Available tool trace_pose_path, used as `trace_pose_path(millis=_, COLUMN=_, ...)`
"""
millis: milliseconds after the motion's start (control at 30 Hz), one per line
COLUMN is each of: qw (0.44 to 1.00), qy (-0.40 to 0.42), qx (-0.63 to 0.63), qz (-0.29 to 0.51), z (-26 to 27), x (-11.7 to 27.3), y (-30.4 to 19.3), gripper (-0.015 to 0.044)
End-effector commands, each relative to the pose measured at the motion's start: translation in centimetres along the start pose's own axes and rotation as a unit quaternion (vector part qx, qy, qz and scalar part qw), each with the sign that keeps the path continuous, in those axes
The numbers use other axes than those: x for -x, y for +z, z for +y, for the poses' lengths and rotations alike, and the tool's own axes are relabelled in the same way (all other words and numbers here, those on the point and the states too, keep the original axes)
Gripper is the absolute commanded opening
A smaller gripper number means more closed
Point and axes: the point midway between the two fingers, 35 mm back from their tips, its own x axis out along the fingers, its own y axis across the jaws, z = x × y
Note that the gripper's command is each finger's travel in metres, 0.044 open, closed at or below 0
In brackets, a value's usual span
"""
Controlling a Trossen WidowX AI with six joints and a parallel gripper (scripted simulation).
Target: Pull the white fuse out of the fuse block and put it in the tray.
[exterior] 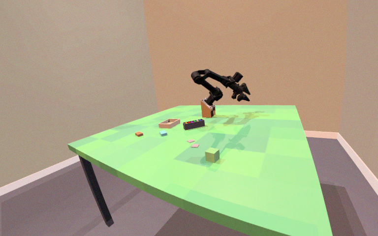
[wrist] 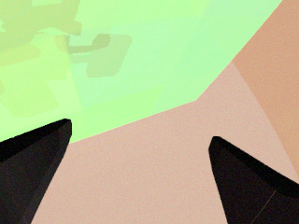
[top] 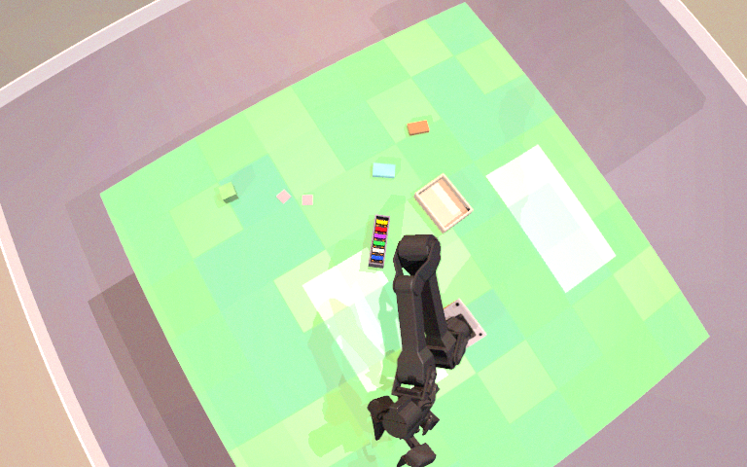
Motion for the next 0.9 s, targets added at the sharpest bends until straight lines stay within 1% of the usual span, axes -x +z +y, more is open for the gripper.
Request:
trace_pose_path(millis=0, qw=1.0, qy=0.0, qx=-0.002, qz=-0.001, z=0.0, x=0.0, y=0.0, gripper=0.0374)
trace_pose_path(millis=133, qw=0.999, qy=0.016, qx=-0.043, qz=-0.017, z=0.2, x=-0.9, y=0.3, gripper=0.0269)
trace_pose_path(millis=267, qw=0.987, qy=0.072, qx=-0.138, qz=-0.031, z=2.3, x=-2.0, y=0.3, gripper=0.0164)
trace_pose_path(millis=367, qw=0.966, qy=0.124, qx=-0.224, qz=-0.028, z=4.4, x=-2.7, y=0.0, gripper=0.0085)
trace_pose_path(millis=400, qw=0.955, qy=0.144, qx=-0.257, qz=-0.024, z=5.2, x=-3.0, y=-0.1, gripper=0.0071)
trace_pose_path(millis=567, qw=0.875, qy=0.241, qx=-0.42, qz=0.012, z=9.8, x=-3.6, y=-0.6, gripper=0.0071)
trace_pose_path(millis=700, qw=0.784, qy=0.304, qx=-0.537, qz=0.06, z=13.5, x=-3.5, y=-1.0, gripper=0.0071)
trace_pose_path(millis=867, qw=0.669, qy=0.353, qx=-0.641, qz=0.128, z=17.4, x=-2.7, y=-1.5, gripper=0.0071)
